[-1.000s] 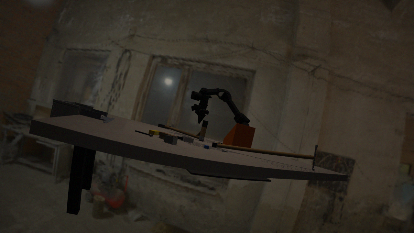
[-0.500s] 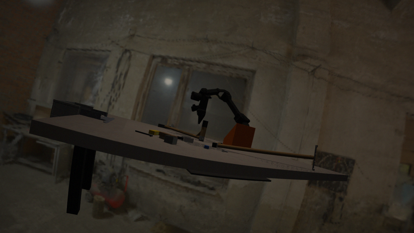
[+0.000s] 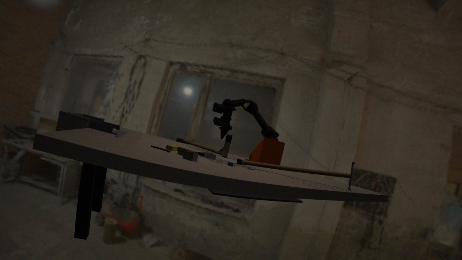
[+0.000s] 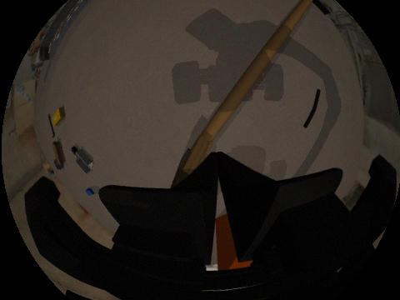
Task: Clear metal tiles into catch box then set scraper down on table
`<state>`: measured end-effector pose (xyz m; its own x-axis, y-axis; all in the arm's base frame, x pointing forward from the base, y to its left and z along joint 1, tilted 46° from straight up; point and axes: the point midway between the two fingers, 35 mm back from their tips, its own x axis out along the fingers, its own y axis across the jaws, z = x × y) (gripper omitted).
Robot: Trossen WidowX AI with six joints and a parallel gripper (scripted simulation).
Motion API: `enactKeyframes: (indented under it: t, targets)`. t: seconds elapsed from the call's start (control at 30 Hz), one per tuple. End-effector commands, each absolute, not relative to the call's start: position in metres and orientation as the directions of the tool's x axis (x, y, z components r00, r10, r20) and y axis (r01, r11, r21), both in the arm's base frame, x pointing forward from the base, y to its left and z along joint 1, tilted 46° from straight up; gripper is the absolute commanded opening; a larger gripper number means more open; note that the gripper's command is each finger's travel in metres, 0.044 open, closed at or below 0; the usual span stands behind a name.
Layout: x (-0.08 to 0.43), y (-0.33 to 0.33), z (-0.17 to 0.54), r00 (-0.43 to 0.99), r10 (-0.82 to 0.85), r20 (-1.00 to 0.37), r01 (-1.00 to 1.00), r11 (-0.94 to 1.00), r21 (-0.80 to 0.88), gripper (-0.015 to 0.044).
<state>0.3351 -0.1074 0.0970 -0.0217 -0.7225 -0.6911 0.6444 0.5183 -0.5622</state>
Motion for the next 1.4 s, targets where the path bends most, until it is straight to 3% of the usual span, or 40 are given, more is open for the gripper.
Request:
enactKeyframes:
  t: [0.0, 1.37]
  targets:
    - [0.3349, -0.109, 0.0965, -0.022, -0.724, -0.69, 0.702, 0.48, -0.526, 0.0]
    - [0.3341, -0.1162, 0.0907, -0.02, -0.723, -0.69, 0.989, 0.086, -0.118, 0.0]
